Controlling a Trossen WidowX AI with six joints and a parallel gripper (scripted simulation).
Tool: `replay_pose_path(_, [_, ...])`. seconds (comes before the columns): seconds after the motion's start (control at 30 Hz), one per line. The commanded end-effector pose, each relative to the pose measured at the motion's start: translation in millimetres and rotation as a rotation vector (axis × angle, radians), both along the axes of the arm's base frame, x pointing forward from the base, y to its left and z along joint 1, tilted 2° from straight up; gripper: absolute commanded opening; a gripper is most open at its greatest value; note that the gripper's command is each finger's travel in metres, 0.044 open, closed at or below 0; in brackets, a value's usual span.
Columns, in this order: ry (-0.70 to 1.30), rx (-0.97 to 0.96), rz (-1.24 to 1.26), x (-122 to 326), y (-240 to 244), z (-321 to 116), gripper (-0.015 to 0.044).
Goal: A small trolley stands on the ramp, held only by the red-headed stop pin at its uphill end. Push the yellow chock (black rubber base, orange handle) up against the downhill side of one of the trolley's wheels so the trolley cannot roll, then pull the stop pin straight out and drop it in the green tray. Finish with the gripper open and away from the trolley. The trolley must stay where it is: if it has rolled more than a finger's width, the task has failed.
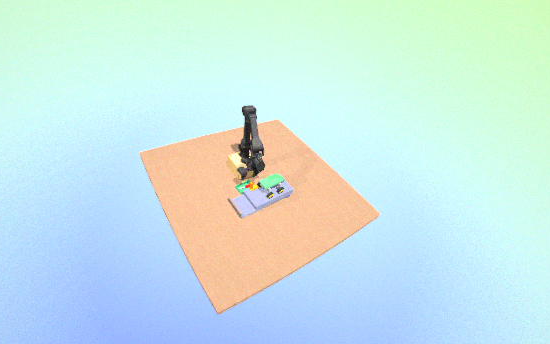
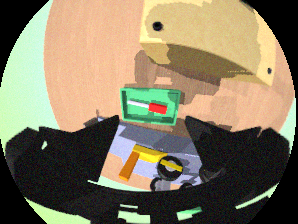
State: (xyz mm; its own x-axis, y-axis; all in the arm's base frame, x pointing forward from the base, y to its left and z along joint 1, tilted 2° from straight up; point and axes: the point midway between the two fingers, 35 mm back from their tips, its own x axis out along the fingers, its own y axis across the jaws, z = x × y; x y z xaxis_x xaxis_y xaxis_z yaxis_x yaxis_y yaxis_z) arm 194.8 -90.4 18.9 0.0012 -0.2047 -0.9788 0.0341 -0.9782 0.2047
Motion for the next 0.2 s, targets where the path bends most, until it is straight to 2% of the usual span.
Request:
replay_pose_path(0.0, [-0.012, -0.009, -0.004, 1.8, -0.9, 13.7, 0.0440])
replay_pose_path(0.17, [-0.012, -0.009, -0.004, 3.3, -1.3, 31.0, 0.0440])
